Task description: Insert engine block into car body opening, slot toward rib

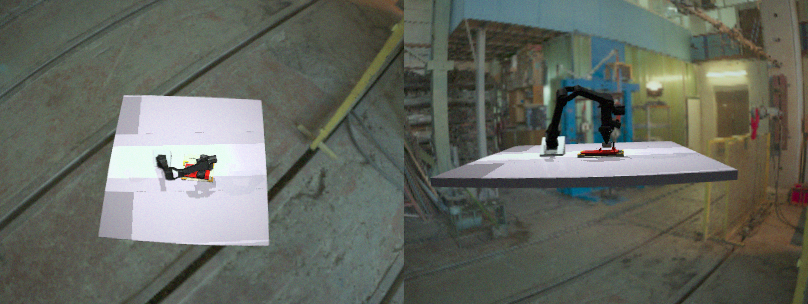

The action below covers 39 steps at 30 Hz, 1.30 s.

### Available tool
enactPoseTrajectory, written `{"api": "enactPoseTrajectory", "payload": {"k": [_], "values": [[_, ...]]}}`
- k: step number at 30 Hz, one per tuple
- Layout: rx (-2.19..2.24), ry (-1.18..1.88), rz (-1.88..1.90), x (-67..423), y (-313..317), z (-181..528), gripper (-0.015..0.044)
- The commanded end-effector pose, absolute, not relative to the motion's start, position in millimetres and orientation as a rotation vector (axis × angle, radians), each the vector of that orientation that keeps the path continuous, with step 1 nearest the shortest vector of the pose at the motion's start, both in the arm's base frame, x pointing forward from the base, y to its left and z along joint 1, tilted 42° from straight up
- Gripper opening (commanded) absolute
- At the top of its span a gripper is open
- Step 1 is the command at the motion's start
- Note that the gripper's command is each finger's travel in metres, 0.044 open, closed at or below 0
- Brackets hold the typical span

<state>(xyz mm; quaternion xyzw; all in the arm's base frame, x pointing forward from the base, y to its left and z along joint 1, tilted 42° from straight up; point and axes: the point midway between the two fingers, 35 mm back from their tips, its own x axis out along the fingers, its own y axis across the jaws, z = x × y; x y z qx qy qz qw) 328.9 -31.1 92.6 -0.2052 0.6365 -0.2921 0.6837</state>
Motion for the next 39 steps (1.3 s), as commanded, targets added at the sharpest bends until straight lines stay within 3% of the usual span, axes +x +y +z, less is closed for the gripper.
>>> {"api": "enactPoseTrajectory", "payload": {"k": [1, 39], "values": [[-0.445, 1.414, -0.674, 328.9, -32.5, 93.6, 0.016], [-0.464, 1.423, -0.657, 329.9, -32.8, 94.0, 0.016]]}}
